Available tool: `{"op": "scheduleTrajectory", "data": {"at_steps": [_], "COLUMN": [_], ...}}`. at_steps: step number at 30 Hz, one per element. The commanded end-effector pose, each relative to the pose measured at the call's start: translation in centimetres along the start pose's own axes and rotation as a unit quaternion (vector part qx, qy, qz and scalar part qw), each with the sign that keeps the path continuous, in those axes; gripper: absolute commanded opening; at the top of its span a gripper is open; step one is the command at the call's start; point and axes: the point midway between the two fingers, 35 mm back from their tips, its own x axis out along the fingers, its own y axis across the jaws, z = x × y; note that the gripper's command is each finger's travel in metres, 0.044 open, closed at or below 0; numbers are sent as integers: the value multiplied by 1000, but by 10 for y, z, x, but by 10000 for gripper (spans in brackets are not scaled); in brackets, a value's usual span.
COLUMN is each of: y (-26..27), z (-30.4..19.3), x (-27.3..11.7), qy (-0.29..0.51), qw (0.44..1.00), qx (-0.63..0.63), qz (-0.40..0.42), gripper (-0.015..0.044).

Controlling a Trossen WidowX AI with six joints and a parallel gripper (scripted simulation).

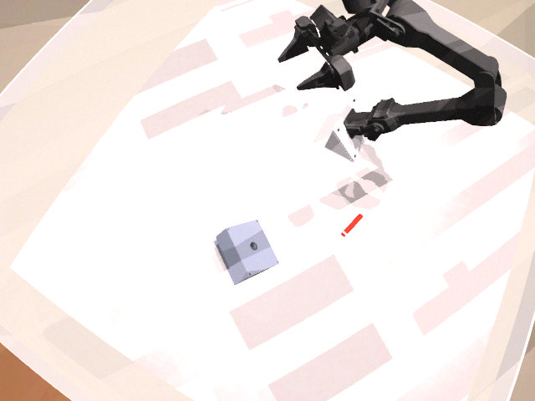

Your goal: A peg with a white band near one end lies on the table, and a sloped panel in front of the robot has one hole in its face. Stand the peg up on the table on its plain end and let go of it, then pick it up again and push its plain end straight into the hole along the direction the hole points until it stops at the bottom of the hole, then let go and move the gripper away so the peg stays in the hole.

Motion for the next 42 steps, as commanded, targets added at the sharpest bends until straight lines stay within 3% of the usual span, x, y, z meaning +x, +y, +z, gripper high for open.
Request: {"op": "scheduleTrajectory", "data": {"at_steps": [1, 20, 37, 42], "y": [29, 178, 264, 266], "z": [-9, -123, -273, -279], "x": [22, 94, 68, 66], "qy": [48, 327, 547, 554], "qw": [999, 937, 809, 803], "qx": [-10, -102, -213, -218], "qz": [11, 61, 37, 35], "gripper": [440, 440, 440, 440]}}
